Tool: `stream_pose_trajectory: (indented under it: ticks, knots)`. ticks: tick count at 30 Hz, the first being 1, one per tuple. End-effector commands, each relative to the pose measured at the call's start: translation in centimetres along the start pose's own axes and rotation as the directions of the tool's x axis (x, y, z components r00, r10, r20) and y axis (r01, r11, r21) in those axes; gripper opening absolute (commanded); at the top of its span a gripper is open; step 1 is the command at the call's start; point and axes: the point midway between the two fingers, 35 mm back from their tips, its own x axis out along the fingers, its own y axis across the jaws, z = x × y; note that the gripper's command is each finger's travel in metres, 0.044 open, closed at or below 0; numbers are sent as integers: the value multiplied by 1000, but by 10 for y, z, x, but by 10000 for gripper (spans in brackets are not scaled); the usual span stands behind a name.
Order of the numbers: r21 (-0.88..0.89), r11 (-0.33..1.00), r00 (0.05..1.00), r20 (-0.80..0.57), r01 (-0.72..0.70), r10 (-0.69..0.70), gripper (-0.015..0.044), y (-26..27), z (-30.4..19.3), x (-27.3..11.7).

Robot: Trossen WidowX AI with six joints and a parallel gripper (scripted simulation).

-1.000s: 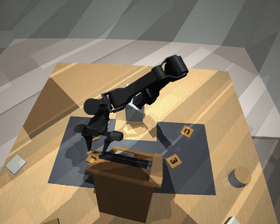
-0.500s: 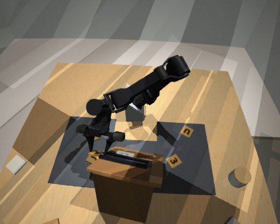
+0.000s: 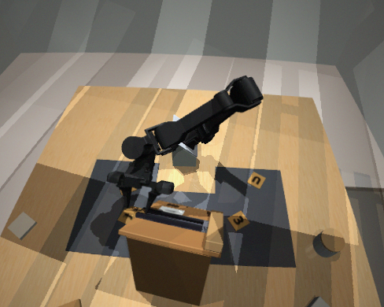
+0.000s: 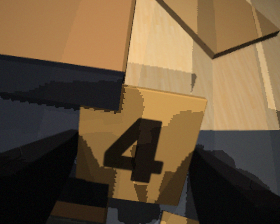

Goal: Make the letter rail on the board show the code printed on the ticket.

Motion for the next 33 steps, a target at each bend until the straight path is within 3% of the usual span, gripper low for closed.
stream_pose_trajectory:
  ticks: [1, 33]
  knots:
    - [-4, 1000, 1000, 6, 3, -3, 0, 3, 2, -1]
    - [-3, 1000, 1000, 6, 3, -3, 0, 19, 2, 0]
